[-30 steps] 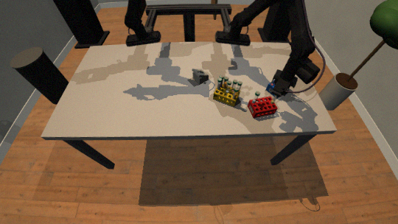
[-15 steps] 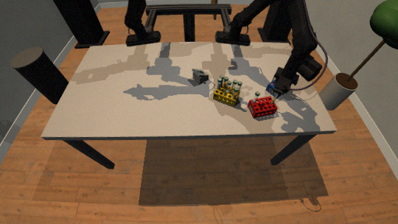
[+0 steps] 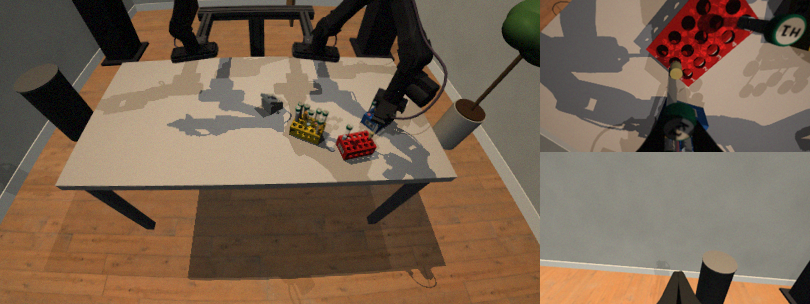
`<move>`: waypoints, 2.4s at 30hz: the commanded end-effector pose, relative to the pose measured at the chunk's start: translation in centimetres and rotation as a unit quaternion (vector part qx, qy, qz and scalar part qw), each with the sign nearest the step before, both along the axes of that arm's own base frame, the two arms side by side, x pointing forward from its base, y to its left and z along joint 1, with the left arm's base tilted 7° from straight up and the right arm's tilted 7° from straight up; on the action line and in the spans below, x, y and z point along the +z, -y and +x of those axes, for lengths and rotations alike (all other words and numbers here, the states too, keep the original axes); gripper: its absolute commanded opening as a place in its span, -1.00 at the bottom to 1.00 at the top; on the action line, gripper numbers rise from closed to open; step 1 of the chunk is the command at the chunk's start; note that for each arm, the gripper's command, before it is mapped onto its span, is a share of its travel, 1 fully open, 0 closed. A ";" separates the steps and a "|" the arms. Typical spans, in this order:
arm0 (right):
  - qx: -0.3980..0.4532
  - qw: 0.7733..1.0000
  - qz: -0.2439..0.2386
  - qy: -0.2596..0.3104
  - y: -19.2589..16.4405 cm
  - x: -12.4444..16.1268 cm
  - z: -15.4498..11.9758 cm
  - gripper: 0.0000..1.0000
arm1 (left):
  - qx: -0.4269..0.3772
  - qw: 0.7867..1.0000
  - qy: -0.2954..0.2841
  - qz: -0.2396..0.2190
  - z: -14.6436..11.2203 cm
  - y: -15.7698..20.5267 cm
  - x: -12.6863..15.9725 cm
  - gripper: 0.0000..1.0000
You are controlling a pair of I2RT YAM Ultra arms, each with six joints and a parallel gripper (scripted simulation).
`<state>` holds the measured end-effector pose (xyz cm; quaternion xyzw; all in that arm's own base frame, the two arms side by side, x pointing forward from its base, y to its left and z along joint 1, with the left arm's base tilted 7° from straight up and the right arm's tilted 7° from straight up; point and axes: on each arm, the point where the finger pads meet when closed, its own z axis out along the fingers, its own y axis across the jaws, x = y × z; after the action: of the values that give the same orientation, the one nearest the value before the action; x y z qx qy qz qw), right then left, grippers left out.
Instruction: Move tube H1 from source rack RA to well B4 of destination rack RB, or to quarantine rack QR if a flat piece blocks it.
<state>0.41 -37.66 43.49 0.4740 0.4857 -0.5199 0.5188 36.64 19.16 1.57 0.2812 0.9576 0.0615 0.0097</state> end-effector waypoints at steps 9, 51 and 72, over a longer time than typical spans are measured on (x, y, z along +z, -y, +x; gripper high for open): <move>-0.011 1.000 -0.014 0.007 -1.3 2.0 -0.7 -1.00 | 0.002 1.000 0.029 0.002 0.9 -0.1 3.7 -1.00; -0.011 1.000 -0.014 0.007 -1.3 2.0 -0.7 -1.00 | 0.000 1.000 0.019 -0.002 0.8 -0.1 4.2 -1.00; -0.011 1.000 -0.014 0.007 -1.3 2.0 -0.7 -1.00 | -0.004 0.999 0.034 0.004 1.7 0.2 4.2 -1.00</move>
<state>0.41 -37.66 43.49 0.4740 0.4857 -0.5199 0.5188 36.48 19.01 4.30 0.2796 0.9582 0.0604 0.0090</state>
